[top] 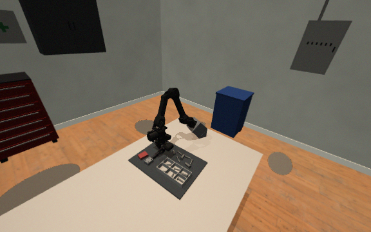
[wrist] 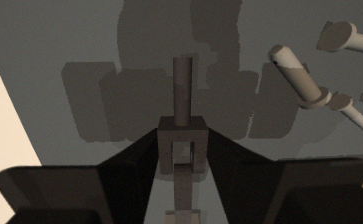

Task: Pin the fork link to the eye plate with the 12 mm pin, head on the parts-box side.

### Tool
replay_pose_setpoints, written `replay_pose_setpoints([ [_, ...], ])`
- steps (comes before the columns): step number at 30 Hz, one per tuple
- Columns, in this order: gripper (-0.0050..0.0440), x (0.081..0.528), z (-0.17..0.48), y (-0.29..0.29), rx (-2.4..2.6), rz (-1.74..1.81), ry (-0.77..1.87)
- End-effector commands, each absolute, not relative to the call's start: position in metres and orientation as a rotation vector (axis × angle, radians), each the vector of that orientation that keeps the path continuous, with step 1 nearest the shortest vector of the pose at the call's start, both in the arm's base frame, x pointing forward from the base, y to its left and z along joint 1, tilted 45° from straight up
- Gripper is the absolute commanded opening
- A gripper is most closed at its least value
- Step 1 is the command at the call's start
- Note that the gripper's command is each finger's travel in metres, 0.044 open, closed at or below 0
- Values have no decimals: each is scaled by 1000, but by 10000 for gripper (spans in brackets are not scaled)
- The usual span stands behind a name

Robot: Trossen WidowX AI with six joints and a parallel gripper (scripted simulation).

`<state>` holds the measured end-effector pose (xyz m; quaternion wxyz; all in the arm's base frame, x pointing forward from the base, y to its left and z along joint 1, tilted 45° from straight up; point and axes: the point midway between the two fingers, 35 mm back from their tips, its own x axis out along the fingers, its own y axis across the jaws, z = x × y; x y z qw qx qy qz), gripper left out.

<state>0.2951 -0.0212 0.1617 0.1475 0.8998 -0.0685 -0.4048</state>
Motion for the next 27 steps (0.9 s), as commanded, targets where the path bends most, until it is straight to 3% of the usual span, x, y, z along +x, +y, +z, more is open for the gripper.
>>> replay_pose_setpoints([
  [1, 128, 295, 162, -22, 2589, -1162, -199],
  [27, 128, 296, 162, -25, 2589, -1162, -199],
])
